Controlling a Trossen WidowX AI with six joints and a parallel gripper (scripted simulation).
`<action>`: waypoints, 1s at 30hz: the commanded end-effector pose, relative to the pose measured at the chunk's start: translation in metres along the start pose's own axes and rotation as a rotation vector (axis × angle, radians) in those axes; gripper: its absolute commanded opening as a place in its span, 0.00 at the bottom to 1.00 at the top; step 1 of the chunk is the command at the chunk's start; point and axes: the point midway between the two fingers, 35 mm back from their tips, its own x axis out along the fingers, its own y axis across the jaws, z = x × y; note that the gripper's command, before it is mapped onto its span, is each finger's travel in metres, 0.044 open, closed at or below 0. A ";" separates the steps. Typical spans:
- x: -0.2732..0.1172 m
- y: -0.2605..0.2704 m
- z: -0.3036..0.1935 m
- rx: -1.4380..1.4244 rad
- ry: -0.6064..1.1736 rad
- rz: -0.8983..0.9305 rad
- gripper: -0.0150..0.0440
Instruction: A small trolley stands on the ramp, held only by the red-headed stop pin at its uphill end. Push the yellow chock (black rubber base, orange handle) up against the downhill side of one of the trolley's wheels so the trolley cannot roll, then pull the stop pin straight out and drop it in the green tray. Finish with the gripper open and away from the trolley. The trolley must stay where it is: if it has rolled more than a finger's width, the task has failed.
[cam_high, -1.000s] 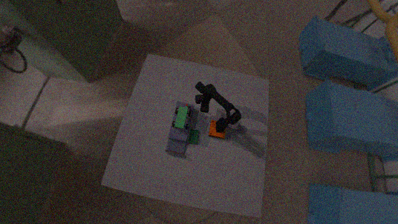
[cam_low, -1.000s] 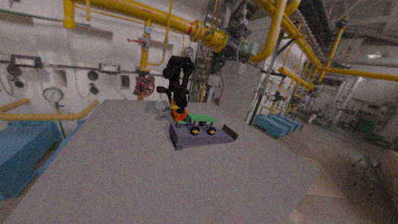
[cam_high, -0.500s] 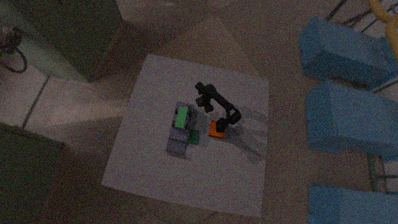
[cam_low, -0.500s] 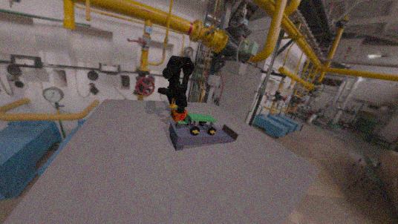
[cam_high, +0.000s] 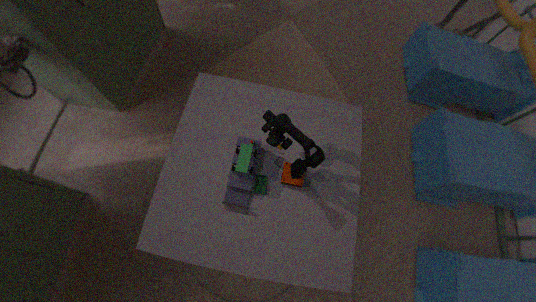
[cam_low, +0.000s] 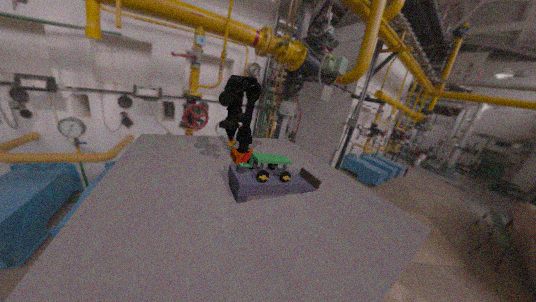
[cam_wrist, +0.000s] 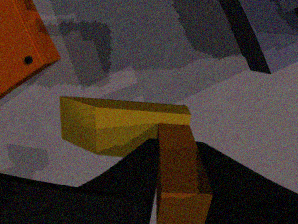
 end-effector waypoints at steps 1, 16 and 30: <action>0.000 0.000 -0.001 -0.147 0.005 -0.001 0.25; 0.000 0.000 -0.001 -0.538 0.005 0.000 0.25; 0.001 0.007 0.031 -0.538 0.002 0.000 0.25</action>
